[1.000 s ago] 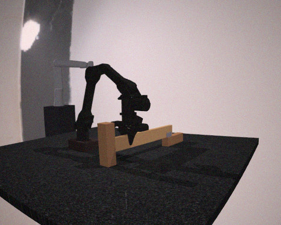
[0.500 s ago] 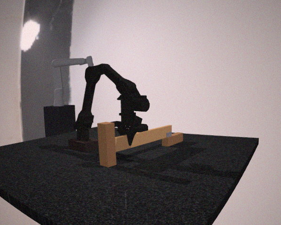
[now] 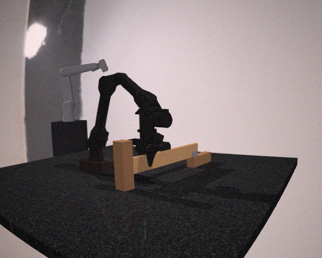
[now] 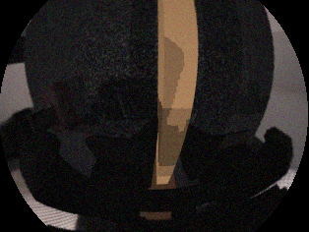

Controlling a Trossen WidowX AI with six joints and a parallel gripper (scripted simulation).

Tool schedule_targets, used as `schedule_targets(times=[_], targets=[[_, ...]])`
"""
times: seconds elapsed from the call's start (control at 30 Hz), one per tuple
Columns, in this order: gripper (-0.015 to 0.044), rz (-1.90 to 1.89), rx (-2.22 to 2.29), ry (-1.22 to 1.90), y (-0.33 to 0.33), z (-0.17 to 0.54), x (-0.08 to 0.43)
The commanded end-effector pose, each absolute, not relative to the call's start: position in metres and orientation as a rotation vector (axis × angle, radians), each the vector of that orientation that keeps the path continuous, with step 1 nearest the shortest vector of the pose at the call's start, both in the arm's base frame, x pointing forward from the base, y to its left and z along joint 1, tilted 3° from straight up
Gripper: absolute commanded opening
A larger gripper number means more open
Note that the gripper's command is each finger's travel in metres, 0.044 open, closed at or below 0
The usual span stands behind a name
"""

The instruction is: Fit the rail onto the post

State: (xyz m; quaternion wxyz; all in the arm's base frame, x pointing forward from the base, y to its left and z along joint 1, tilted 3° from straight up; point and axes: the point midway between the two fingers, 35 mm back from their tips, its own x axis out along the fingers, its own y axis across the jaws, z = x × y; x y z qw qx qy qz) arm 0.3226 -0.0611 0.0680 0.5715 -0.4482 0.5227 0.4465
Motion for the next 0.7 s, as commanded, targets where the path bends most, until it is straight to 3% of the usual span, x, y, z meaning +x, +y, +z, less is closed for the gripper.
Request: schedule_targets(times=[0.0,0.67], targets=[[0.0,1.041,-1.057,1.229,-0.0652,0.0703,0.3224],[0.0,1.041,-1.057,1.229,-0.0595,0.0725,0.3235]])
